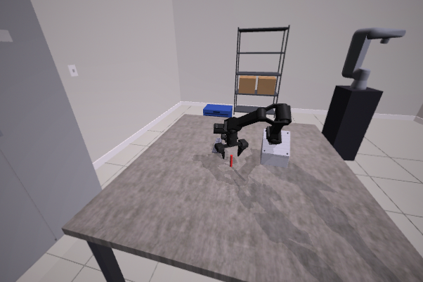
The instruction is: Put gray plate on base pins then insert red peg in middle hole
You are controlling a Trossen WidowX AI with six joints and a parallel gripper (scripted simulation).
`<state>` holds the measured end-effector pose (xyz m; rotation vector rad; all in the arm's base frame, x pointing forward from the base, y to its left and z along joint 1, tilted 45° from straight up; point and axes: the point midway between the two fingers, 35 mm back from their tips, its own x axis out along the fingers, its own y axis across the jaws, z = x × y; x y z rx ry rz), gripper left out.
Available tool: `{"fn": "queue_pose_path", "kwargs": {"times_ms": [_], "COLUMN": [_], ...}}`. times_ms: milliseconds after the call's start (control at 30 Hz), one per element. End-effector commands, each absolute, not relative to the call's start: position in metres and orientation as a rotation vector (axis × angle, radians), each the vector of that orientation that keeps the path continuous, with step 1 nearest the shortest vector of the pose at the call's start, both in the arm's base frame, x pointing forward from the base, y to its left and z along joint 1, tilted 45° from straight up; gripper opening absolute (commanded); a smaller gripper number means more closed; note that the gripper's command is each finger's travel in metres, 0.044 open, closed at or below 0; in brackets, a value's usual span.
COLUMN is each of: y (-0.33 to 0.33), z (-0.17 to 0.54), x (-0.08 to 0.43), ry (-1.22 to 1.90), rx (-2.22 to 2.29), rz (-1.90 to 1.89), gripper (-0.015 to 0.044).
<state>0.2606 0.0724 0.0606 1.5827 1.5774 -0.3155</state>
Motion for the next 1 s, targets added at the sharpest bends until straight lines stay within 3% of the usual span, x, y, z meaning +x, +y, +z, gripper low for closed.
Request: {"fn": "queue_pose_path", "kwargs": {"times_ms": [0,433,933,967], "y": [0.076,0.089,0.089,0.089], "z": [0.054,0.042,0.042,0.042], "x": [0.260,0.262,0.262,0.262], "ry": [1.584,1.584,1.584,1.584], "rx": [1.588,1.595,1.595,1.595], "rz": [-0.330,-0.328,-0.328,-0.328], "gripper": [0.0440,0.0440,0.0046,0.0040]}}
